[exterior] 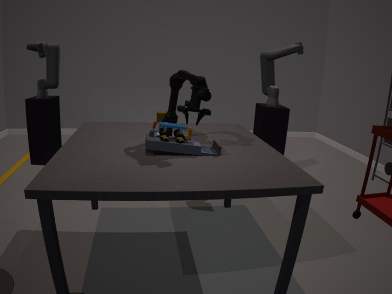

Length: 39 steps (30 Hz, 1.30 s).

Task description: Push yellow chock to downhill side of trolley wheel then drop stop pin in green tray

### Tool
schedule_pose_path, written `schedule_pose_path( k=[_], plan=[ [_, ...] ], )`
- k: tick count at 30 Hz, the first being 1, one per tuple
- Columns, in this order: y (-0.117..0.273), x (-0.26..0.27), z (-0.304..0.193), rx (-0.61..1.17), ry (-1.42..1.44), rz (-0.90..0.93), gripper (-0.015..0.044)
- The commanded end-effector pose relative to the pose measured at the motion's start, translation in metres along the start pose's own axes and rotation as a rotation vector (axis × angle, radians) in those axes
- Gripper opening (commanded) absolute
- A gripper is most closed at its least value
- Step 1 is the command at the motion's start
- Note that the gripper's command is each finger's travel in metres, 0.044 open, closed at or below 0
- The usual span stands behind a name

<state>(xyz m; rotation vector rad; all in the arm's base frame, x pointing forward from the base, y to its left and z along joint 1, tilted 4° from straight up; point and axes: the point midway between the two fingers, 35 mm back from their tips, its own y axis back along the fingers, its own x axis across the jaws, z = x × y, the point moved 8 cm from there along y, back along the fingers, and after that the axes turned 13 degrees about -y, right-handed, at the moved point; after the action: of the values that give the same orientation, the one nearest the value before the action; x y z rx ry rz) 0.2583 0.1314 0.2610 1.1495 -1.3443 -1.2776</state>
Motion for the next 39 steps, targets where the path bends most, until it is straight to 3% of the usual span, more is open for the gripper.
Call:
schedule_pose_path(
  k=[1,3,27,39],
  plan=[
    [0.003,0.003,-0.002,0.024,-0.031,-0.007,0.0242],
    [0.011,0.009,-0.007,0.078,-0.123,-0.027,0.0190],
    [0.030,0.162,-0.077,0.193,-1.530,0.109,0.0190],
    [0.025,0.167,-0.078,0.196,-1.567,0.114,0.0190]
  ],
)
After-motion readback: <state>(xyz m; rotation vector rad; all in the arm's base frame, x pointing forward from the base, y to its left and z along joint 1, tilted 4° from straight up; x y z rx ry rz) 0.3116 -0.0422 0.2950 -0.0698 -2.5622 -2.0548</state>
